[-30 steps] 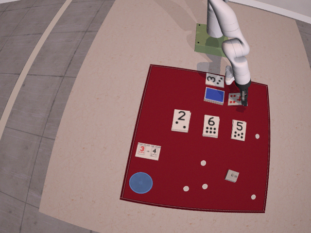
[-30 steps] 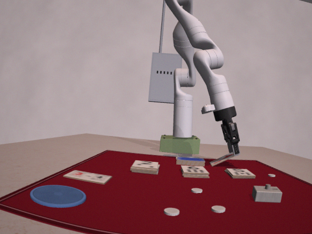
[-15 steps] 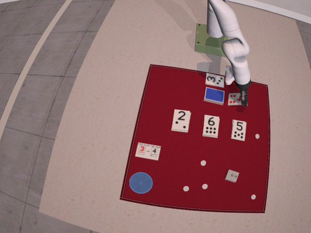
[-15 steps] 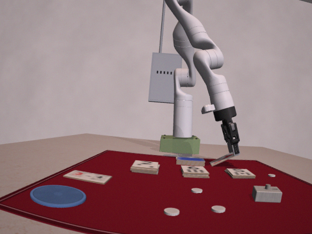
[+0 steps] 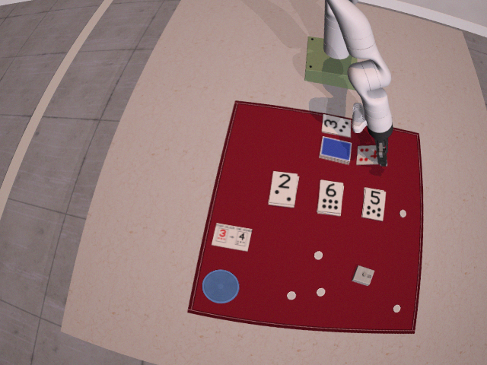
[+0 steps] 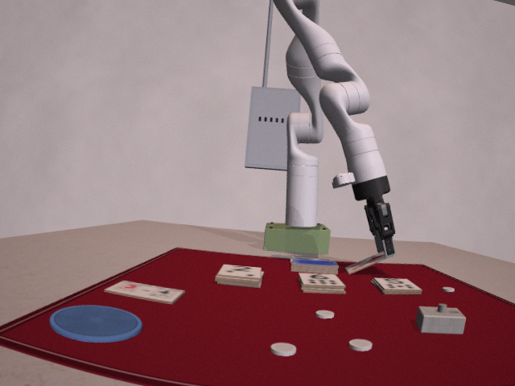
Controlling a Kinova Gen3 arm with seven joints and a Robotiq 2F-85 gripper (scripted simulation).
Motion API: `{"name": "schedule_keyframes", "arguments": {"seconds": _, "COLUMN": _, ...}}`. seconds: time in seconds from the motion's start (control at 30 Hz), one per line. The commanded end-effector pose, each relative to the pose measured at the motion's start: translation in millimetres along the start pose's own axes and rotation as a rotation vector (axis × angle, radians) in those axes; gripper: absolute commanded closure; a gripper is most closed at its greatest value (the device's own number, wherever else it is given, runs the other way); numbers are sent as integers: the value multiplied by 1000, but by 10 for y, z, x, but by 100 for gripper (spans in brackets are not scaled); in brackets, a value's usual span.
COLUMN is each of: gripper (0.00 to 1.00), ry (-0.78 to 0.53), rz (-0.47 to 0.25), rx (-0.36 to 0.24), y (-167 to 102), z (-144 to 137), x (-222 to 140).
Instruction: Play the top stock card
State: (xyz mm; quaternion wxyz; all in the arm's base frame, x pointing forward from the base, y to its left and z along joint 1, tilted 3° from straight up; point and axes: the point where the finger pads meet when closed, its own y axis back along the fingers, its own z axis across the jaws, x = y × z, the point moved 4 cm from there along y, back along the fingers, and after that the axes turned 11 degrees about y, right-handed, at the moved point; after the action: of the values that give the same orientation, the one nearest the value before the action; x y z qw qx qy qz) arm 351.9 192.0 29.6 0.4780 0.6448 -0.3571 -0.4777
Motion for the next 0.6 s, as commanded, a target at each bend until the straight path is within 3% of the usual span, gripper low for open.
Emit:
{"name": "schedule_keyframes", "arguments": {"seconds": 0.0, "gripper": 29, "ry": 6, "rz": 9, "rx": 5, "y": -9, "z": -27, "x": -23}}
{"name": "schedule_keyframes", "arguments": {"seconds": 0.57, "gripper": 29, "ry": 6, "rz": 101, "rx": -13, "y": -93, "z": -41, "x": -86}}
